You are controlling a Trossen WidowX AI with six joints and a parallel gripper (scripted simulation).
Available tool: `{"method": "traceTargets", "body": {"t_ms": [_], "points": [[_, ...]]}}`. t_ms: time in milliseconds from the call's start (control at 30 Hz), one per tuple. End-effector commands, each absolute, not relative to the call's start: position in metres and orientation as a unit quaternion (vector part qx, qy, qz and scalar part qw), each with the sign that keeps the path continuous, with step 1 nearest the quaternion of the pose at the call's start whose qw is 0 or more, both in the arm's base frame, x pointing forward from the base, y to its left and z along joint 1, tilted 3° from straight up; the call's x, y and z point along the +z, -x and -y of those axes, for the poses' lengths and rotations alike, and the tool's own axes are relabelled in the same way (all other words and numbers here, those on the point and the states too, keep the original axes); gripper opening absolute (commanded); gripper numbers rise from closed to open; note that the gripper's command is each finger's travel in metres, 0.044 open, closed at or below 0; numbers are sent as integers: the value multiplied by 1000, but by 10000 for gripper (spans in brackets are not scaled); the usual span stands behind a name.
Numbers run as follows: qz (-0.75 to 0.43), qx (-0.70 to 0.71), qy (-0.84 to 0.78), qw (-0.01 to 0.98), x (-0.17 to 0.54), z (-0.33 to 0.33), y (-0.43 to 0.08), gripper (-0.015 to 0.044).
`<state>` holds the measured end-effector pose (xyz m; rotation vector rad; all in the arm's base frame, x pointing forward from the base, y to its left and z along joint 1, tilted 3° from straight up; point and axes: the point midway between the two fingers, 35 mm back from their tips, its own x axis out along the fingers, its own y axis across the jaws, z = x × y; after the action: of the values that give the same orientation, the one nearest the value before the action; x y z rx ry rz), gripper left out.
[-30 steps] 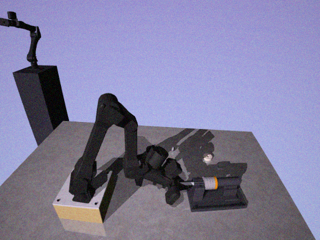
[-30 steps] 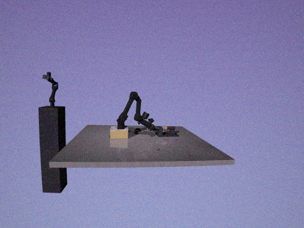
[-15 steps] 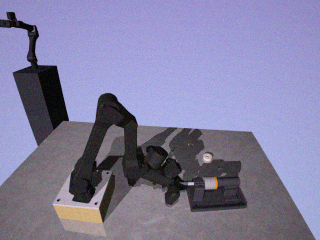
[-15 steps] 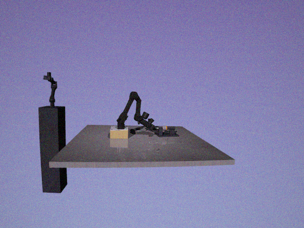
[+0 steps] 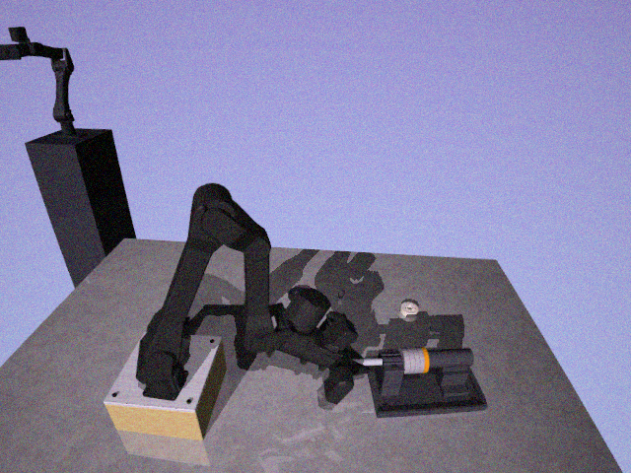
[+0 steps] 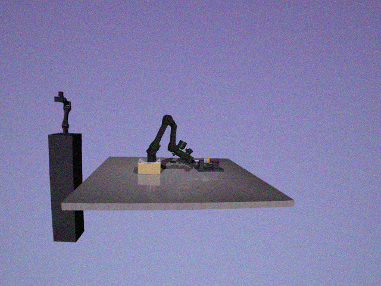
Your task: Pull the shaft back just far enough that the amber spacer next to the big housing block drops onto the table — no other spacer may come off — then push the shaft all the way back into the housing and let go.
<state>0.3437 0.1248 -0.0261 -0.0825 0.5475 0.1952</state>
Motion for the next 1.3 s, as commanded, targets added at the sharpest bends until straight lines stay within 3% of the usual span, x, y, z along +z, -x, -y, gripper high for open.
{"method": "traceTargets", "body": {"t_ms": [0, 1267], "points": [[-271, 95, 39, 957, -26, -124, -342, 0], [-271, 95, 39, 957, -26, -123, -338, 0]]}}
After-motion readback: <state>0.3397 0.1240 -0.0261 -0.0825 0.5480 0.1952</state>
